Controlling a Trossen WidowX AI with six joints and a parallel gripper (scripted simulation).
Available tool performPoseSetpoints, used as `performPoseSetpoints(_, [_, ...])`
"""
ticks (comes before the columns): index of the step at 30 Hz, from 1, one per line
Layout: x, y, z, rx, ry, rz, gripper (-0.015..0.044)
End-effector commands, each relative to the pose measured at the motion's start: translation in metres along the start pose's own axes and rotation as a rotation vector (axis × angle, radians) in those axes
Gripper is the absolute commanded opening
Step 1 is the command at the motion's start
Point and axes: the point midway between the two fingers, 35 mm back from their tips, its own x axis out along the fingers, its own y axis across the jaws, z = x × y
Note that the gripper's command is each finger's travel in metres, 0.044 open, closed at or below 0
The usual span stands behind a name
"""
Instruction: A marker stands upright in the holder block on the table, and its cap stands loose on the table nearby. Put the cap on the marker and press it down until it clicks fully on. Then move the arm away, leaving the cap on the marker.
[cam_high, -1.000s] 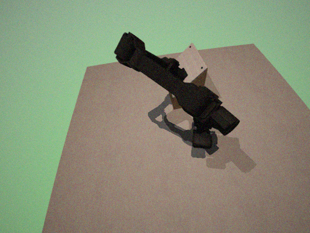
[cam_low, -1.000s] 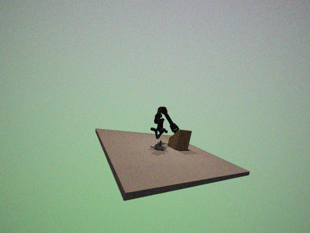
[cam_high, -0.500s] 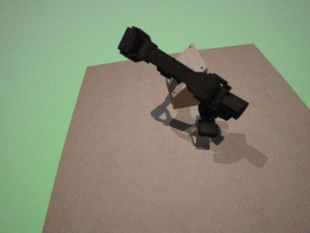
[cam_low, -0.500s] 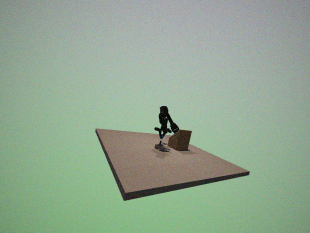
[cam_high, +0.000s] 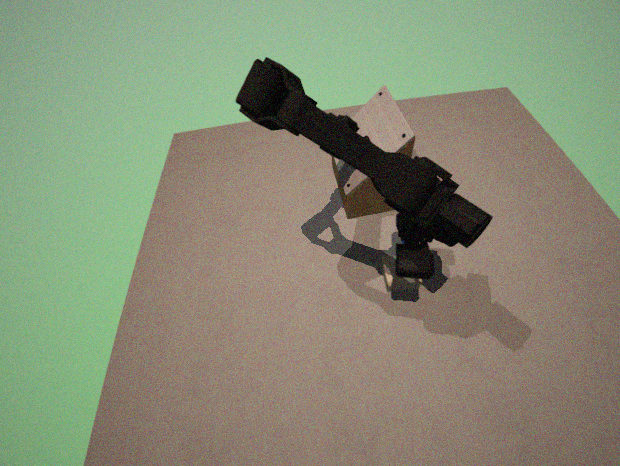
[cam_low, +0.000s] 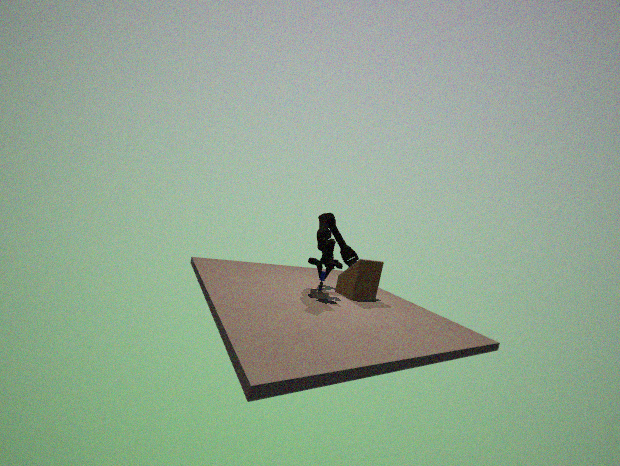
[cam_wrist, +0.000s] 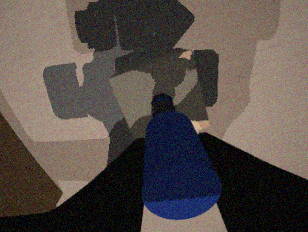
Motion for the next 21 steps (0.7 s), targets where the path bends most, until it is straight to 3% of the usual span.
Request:
performPoseSetpoints(1, [0.007,0.001,-0.001,-0.005,0.006,-0.002,0.0])
performPoseSetpoints(21, [0.038,0.001,-0.002,-0.005,0.009,-0.002,0.0])
